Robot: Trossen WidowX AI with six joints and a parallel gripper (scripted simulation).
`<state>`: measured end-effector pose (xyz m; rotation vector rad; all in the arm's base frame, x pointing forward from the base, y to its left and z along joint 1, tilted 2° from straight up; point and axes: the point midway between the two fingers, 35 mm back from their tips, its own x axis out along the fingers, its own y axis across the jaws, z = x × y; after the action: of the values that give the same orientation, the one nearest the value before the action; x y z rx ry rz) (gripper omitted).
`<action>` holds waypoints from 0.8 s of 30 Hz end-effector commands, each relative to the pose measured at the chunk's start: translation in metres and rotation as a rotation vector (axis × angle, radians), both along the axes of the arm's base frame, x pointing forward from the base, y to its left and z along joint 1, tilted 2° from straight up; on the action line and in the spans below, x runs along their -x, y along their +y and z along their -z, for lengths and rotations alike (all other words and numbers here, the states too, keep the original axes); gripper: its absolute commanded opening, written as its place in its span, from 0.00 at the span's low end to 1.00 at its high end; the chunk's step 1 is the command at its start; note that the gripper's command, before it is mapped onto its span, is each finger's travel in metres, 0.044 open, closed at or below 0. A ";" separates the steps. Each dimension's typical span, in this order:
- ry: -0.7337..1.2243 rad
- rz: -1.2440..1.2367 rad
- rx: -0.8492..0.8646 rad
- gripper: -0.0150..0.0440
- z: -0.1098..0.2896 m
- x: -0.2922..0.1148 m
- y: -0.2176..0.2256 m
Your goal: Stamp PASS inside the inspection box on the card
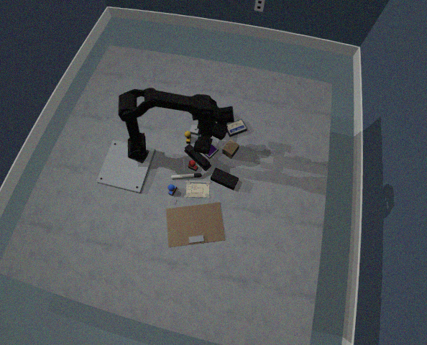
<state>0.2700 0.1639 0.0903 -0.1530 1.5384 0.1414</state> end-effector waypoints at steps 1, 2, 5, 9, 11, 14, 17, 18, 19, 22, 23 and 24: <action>0.005 0.001 -0.001 0.25 0.004 0.001 0.000; 0.005 0.001 -0.001 0.25 0.004 0.001 0.000; 0.005 0.000 -0.001 0.25 0.006 0.001 0.000; 0.005 0.000 -0.001 0.25 0.009 0.001 0.000; 0.005 0.000 -0.001 0.25 0.010 0.001 0.000; 0.005 0.000 -0.001 0.25 0.012 0.001 0.000; 0.005 0.000 -0.001 0.25 0.014 0.001 0.000; 0.005 0.000 -0.001 0.25 0.015 0.001 0.000; 0.005 0.000 -0.001 0.25 0.015 0.001 0.000; 0.005 0.000 -0.001 0.25 0.017 0.001 0.000; 0.005 0.000 -0.001 0.25 0.018 0.001 -0.001; 0.005 0.000 -0.001 0.25 0.019 0.001 -0.001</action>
<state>0.2701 0.1635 0.0745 -0.1519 1.5384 0.1403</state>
